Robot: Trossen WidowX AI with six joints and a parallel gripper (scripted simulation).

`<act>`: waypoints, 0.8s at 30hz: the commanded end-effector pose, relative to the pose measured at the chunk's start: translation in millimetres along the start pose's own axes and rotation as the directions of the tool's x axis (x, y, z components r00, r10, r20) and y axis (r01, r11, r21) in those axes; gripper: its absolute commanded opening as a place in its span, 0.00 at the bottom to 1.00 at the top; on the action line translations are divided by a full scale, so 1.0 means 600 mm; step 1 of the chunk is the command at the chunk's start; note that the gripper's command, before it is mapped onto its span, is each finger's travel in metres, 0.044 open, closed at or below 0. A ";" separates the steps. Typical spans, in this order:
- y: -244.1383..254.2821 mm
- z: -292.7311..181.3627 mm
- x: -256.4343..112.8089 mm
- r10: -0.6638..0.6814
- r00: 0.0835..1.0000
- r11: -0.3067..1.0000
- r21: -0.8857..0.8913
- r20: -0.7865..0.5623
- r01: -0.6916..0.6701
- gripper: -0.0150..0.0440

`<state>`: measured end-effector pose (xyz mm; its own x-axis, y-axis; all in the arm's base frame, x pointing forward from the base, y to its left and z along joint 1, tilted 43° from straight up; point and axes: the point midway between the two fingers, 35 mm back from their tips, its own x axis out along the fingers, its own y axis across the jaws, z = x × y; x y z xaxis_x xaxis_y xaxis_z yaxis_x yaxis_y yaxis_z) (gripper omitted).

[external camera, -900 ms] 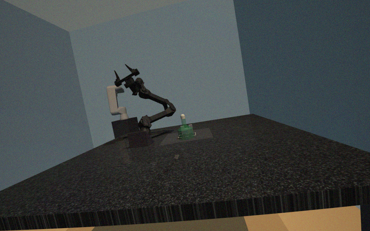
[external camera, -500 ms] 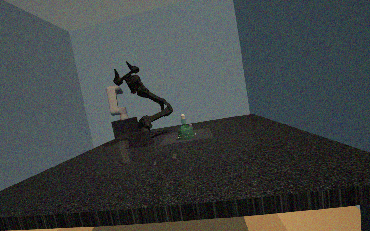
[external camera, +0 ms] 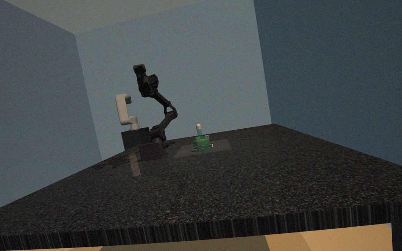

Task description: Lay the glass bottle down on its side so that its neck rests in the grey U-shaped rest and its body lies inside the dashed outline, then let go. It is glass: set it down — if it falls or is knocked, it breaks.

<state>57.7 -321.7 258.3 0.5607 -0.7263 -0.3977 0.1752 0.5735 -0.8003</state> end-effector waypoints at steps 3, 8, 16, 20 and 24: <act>0.122 0.083 0.078 0.373 0.909 0.725 0.552 0.186 -0.411 1.00; 0.195 0.131 0.097 0.561 0.786 0.389 0.754 0.262 -0.529 1.00; 0.309 0.205 0.091 0.797 0.508 -0.143 0.919 0.326 -0.366 1.00; 0.361 0.239 0.074 0.879 0.340 -0.305 0.942 0.334 -0.138 1.00; 0.410 0.271 0.051 0.932 0.164 -0.346 0.927 0.323 0.144 1.00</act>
<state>222.2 -200.8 137.2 0.6671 0.2513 -0.7013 0.5479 0.4724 0.6904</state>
